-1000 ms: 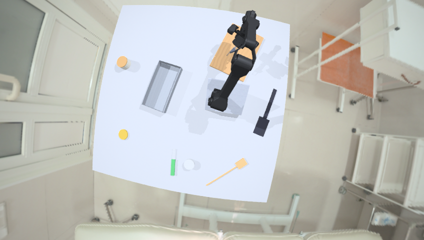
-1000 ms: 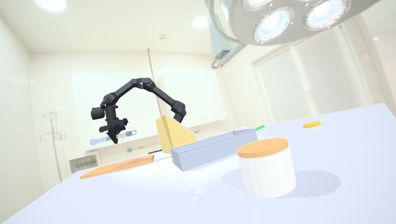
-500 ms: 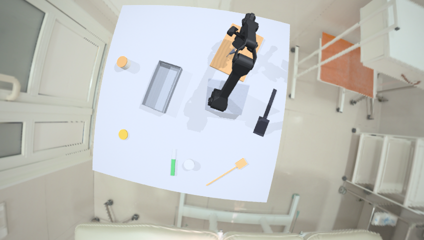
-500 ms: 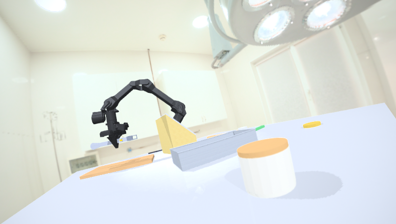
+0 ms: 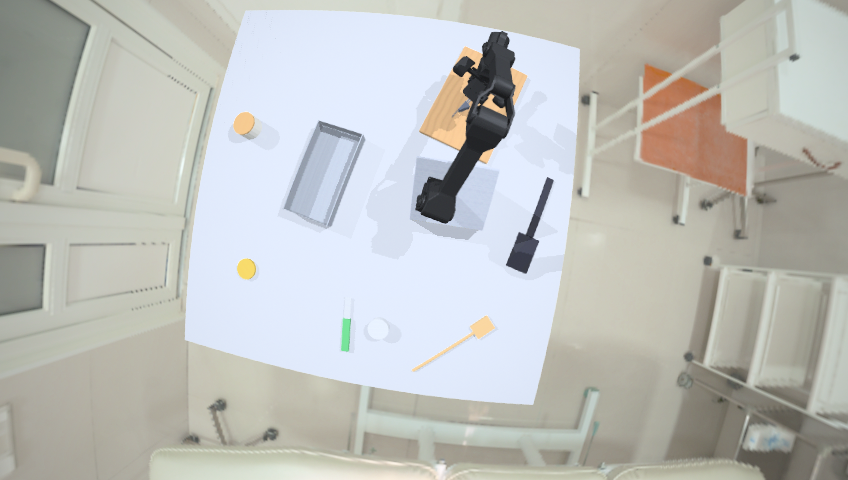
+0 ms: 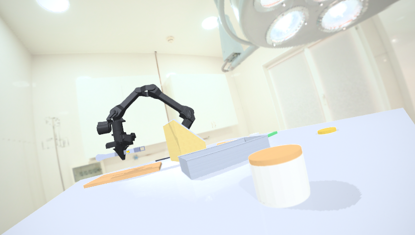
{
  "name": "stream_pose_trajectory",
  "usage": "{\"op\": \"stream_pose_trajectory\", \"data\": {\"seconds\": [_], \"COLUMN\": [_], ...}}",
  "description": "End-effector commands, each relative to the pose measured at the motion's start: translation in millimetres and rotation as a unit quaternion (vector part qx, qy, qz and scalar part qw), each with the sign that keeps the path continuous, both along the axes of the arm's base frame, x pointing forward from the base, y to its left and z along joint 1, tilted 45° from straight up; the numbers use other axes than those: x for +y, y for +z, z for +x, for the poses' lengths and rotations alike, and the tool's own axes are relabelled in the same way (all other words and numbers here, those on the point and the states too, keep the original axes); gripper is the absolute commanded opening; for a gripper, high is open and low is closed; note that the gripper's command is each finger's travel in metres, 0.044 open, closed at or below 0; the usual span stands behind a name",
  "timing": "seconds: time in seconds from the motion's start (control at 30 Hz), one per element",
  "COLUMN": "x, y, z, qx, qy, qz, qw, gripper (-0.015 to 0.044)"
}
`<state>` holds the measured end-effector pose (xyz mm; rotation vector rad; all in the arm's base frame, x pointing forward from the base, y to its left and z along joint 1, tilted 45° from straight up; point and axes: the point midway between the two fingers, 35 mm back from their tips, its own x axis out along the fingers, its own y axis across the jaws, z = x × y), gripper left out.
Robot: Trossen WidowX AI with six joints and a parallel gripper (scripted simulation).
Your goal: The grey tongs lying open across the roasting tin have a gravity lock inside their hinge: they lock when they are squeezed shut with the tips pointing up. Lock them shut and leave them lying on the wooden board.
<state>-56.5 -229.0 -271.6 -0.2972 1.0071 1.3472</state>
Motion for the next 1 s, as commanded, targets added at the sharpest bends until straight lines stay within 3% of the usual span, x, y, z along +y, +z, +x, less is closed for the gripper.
{"op": "stream_pose_trajectory", "data": {"seconds": [0.0, 0.77, 0.97], "x": [7.5, 29.1, 27.4], "y": [-5.9, -23.9, -22.6], "z": [-1.4, -3.5, -2.5], "qx": [0.001, 0.001, 0.000], "qy": [0.004, 0.004, 0.000], "qz": [0.003, 0.001, 0.001], "qw": [1.000, 1.000, 1.000], "gripper": [-0.0150, -0.0150, 0.0008]}}
